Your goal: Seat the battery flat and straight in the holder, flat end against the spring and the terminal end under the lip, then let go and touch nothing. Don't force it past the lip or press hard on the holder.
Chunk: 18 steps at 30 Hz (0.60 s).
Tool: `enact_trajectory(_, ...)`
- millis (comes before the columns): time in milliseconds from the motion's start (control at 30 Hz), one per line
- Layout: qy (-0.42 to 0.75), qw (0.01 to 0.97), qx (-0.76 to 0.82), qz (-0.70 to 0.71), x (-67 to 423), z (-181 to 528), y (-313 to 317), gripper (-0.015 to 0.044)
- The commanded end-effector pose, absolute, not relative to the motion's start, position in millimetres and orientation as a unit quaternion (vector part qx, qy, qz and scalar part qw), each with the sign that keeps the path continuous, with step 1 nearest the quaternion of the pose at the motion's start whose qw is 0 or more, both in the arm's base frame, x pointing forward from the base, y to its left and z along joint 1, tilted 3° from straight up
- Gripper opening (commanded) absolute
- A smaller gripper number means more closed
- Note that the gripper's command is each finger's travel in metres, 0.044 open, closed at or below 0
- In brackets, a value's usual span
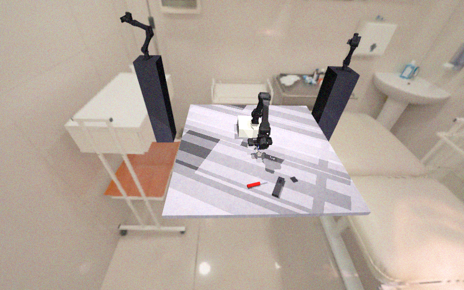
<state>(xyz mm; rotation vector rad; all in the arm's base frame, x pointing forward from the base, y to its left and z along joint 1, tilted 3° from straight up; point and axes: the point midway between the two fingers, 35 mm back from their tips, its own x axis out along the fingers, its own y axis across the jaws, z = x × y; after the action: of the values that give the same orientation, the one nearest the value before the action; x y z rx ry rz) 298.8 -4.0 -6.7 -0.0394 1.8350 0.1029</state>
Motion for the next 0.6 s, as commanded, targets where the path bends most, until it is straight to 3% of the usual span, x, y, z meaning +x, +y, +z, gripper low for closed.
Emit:
enact_trajectory(0,0.800,0.598,-0.017,0.041,301.4,-7.5,-4.2,0.0064)
enact_trajectory(567,0.832,0.553,-0.018,0.041,306.1,-14.3,-3.6,0.0064)
